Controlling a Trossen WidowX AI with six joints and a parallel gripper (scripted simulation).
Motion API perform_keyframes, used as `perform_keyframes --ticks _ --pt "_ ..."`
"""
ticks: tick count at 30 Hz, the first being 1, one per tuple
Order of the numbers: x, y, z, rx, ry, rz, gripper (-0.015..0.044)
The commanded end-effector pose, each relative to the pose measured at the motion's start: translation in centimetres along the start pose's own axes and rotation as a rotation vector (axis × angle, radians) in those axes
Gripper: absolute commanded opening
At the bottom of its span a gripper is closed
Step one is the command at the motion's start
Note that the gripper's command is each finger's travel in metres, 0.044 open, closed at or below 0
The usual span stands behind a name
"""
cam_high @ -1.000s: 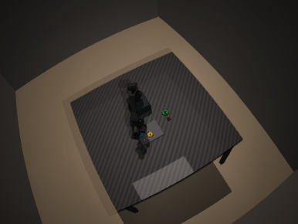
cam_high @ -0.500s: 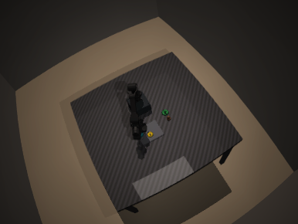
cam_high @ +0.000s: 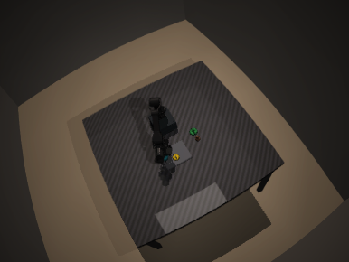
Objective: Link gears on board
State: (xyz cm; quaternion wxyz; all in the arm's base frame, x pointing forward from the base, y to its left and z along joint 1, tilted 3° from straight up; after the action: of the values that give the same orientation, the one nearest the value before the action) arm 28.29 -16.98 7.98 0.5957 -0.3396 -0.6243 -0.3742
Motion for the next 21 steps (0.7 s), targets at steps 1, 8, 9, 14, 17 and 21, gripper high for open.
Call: perform_keyframes --ticks 1,8,9,14,17,21 --pt "0.3 0.0 0.0 -0.004 0.000 0.000 0.0140" --pt "2.9 0.0 -0.1 -0.004 0.000 0.000 0.0140" --pt "3.6 0.0 -0.1 -0.004 0.000 0.000 0.0140" --pt "4.1 0.3 0.0 -0.011 -0.007 -0.004 0.0166" --pt "4.1 3.2 2.1 -0.078 -0.004 -0.005 0.0245" --pt "4.0 7.8 6.4 -0.196 0.002 -0.008 0.0350"
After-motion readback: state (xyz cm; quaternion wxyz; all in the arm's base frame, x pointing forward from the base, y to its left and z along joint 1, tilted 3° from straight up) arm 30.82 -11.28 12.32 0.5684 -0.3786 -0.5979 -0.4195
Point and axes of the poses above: the point midway between the two fingers, 35 mm back from their tips, its own x axis back along the fingers, its own z axis across the jaws, y = z × x, the point moved 9 cm from there along x, back along the fingers, and after that the axes turned 14 degrees about -x, right-handed, at the moved point
